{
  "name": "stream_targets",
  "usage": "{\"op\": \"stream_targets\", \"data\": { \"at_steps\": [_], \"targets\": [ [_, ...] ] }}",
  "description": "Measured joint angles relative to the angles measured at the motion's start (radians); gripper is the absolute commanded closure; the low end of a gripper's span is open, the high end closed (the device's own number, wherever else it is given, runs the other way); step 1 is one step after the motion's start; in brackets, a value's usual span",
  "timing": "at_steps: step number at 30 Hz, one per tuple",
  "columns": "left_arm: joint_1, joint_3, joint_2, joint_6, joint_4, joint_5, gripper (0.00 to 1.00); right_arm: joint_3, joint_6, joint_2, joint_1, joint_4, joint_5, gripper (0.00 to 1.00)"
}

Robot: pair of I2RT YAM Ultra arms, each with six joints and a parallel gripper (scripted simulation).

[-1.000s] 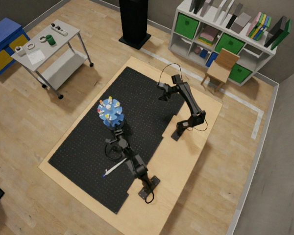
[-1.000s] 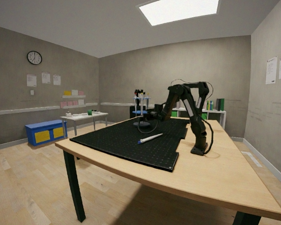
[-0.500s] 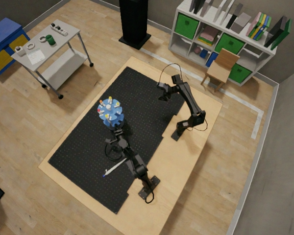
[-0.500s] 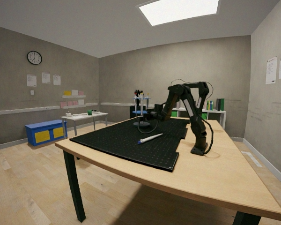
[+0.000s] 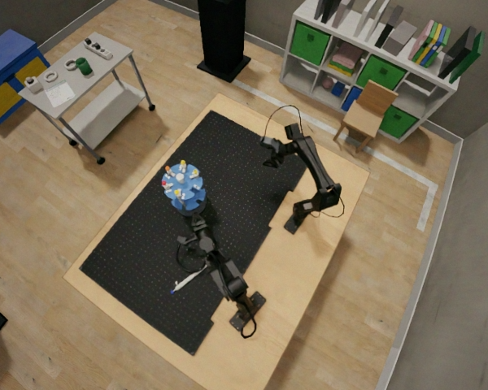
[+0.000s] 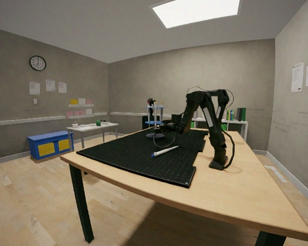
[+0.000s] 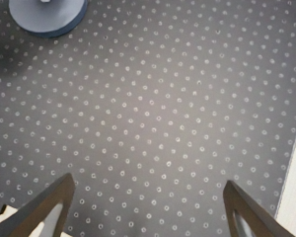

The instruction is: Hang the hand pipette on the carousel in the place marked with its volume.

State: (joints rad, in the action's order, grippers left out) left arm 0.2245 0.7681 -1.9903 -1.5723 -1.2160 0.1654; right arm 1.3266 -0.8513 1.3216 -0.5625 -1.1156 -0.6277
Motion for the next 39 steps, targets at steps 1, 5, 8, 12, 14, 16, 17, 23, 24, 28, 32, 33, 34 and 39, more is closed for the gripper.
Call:
{"op": "stream_targets", "data": {
  "at_steps": [1,5,8,12,14,16,17,23,24,28,32,33,34,39],
  "targets": [
    [-0.001,-0.012,0.006,0.0,-0.005,0.001,0.51,0.0,0.0,0.0,0.0,0.0,0.0,0.0],
    [-0.006,-0.058,0.033,0.0,-0.024,0.006,0.51,0.0,0.0,0.0,0.0,0.0,0.0,0.0],
    [-0.011,-0.092,0.052,0.0,-0.038,0.01,0.51,0.0,0.0,0.0,0.0,0.0,0.0,0.0],
    [-0.016,-0.123,0.07,0.0,-0.053,0.014,0.51,0.0,0.0,0.0,0.0,0.0,0.0,0.0],
    [-0.017,-0.138,0.079,0.0,-0.06,0.017,0.51,0.0,0.0,0.0,0.0,0.0,0.0,0.0],
    [-0.02,-0.158,0.092,0.0,-0.068,0.02,0.51,0.0,0.0,0.0,0.0,0.0,0.0,0.0],
    [-0.021,-0.169,0.098,0.0,-0.072,0.021,0.51,0.0,0.0,0.0,0.0,0.0,0.0,0.0],
    [-0.07,-0.247,0.192,0.043,-0.036,0.077,0.0,0.0,0.0,0.0,0.0,0.0,0.0,0.0],
    [-0.093,-0.26,0.224,0.063,-0.018,0.096,0.0,0.0,0.0,0.0,0.0,0.0,0.0,0.0],
    [-0.188,-0.265,0.352,0.152,0.057,0.163,0.0,0.0,0.0,0.0,0.0,0.0,0.0,0.0],
    [-0.254,-0.266,0.455,0.251,0.177,0.256,0.0,0.0,0.0,0.0,0.0,0.0,0.0,0.0],
    [-0.277,-0.266,0.484,0.28,0.213,0.281,0.0,0.0,0.0,0.0,0.0,0.0,0.0,0.0],
    [-0.303,-0.266,0.514,0.312,0.251,0.306,0.0,0.0,0.0,0.0,0.0,0.0,0.0,0.0],
    [-0.436,-0.266,0.655,0.483,0.443,0.425,0.0,0.0,0.0,0.0,0.0,0.0,0.0,0.0]
  ]
}}
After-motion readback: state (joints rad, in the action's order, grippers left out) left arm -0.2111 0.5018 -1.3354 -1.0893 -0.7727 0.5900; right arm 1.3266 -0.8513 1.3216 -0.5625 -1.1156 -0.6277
